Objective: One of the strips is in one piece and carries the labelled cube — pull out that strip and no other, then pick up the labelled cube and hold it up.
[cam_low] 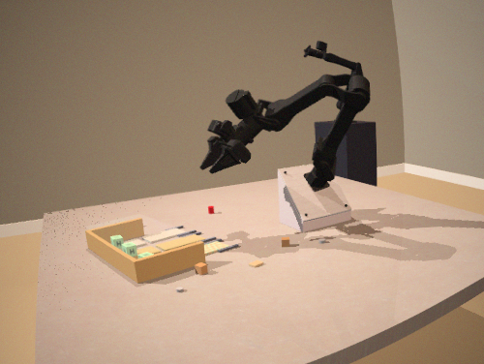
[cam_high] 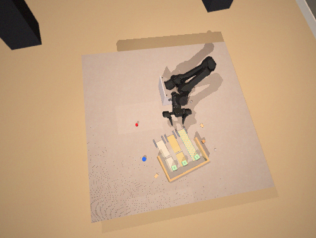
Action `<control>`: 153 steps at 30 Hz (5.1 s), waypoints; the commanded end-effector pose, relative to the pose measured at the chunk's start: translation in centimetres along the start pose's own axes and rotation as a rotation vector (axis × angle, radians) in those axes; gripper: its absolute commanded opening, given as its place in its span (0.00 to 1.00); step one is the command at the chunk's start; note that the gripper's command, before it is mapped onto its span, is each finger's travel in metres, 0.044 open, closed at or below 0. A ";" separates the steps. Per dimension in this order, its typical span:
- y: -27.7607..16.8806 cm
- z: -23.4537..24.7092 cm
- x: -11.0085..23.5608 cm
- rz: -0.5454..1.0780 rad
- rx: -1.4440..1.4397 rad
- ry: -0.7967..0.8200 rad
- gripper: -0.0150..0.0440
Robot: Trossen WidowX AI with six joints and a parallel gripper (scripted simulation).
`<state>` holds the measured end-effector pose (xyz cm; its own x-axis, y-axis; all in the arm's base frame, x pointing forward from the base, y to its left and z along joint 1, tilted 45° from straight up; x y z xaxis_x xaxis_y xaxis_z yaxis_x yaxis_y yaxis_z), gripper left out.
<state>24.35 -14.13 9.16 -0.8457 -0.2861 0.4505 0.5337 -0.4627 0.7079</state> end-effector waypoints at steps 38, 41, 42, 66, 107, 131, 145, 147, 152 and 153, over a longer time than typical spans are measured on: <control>0.8 7.3 -13.3 0.842 0.274 0.359 0.25; 0.5 7.3 -13.6 0.842 0.274 0.359 0.25; 0.3 7.4 -13.7 0.842 0.274 0.359 0.25; -2.8 8.1 -16.0 0.841 0.273 0.361 0.25; -3.8 8.3 -16.6 0.841 0.272 0.363 0.25; -4.1 8.3 -16.6 0.841 0.272 0.363 0.25; -5.5 7.9 -15.1 0.842 0.271 0.363 0.25; -5.7 7.8 -14.9 0.842 0.271 0.363 0.25; -6.2 7.7 -14.3 0.842 0.271 0.362 0.25; -6.3 7.7 -14.2 0.842 0.271 0.362 0.25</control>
<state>33.93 -0.98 2.89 -0.1254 -0.6955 0.7075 0.9092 0.2048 0.3625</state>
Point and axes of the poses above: the point midway between the two fingers, 35 mm back from their tips, its own x axis back along the fingers, its own z axis across the jaws, y = z × x, the point moved 7 cm from there along x, back along the fingers, and after that the axes turned 14 degrees about x, right-handed, at the moved point
